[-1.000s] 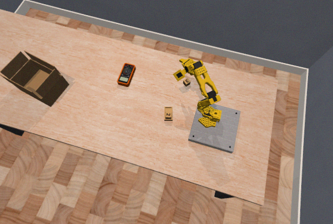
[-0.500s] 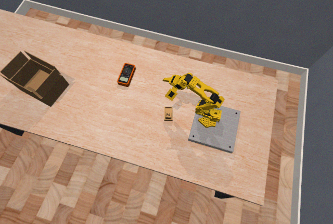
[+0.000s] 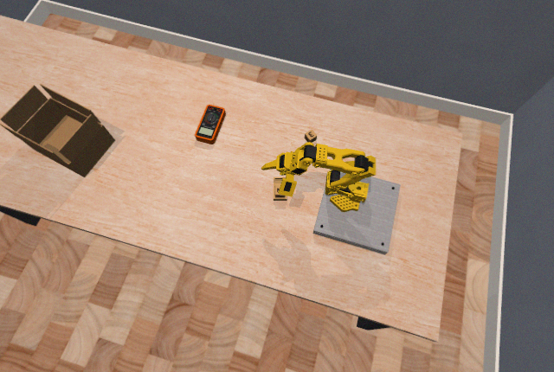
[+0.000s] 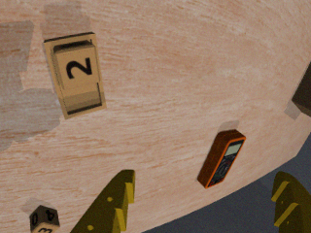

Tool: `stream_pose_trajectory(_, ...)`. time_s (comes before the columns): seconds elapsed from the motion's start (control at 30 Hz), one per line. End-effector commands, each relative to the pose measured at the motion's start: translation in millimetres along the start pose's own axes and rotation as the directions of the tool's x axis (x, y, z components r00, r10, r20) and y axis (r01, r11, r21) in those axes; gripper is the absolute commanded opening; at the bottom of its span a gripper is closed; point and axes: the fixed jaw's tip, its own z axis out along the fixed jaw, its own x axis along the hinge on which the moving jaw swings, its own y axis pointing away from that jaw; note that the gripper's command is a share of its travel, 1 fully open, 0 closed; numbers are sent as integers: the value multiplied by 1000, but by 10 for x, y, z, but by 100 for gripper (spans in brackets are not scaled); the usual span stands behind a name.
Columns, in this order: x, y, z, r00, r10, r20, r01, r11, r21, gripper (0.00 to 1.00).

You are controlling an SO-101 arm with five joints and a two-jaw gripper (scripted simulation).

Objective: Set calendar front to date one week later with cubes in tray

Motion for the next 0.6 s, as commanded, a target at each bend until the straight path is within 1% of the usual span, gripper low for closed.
stream_pose_trajectory(0.0, -95, 5, 10, 999, -24, 25, 23, 1000, 12, 35)
stream_pose_trajectory(0.23, -109, 8, 11, 999, -29, 28, 28, 1000, 12, 35)
stream_pose_trajectory(0.33, -109, 16, 23, 999, -29, 28, 29, 1000, 2, 35)
stream_pose_trajectory(0.43, -110, 46, 65, 999, -29, 29, 30, 999, -31, 35)
stream_pose_trajectory(0.57, -113, 129, 170, 999, -29, 32, 32, 992, -118, 35)
